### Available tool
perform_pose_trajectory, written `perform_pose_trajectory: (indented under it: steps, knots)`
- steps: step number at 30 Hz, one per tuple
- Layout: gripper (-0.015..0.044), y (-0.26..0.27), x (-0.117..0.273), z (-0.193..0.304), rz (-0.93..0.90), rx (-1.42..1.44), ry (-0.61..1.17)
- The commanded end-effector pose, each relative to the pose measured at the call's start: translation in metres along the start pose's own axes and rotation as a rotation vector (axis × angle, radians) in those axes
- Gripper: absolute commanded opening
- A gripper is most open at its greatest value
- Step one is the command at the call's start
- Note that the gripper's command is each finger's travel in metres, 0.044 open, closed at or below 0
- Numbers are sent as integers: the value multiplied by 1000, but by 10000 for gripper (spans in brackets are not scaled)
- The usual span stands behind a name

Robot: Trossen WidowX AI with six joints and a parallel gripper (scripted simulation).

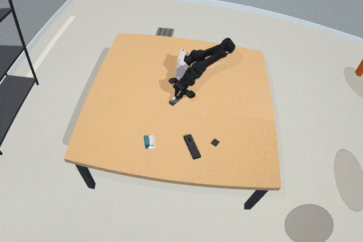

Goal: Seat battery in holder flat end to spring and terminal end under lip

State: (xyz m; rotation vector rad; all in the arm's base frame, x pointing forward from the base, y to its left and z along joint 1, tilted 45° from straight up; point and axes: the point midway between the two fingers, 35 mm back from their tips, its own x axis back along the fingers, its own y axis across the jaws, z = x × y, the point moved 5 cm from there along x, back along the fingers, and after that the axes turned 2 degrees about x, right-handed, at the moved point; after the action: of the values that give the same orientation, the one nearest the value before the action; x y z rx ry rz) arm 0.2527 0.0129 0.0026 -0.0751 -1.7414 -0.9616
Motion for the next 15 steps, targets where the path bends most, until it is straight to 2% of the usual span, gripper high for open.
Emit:
perform_pose_trajectory:
  steps: [1, 15]
  knots:
    - [65, -2, -3, 2, 12, 3, 43]
    - [65, -2, -8, -4, 28, 16, 124]
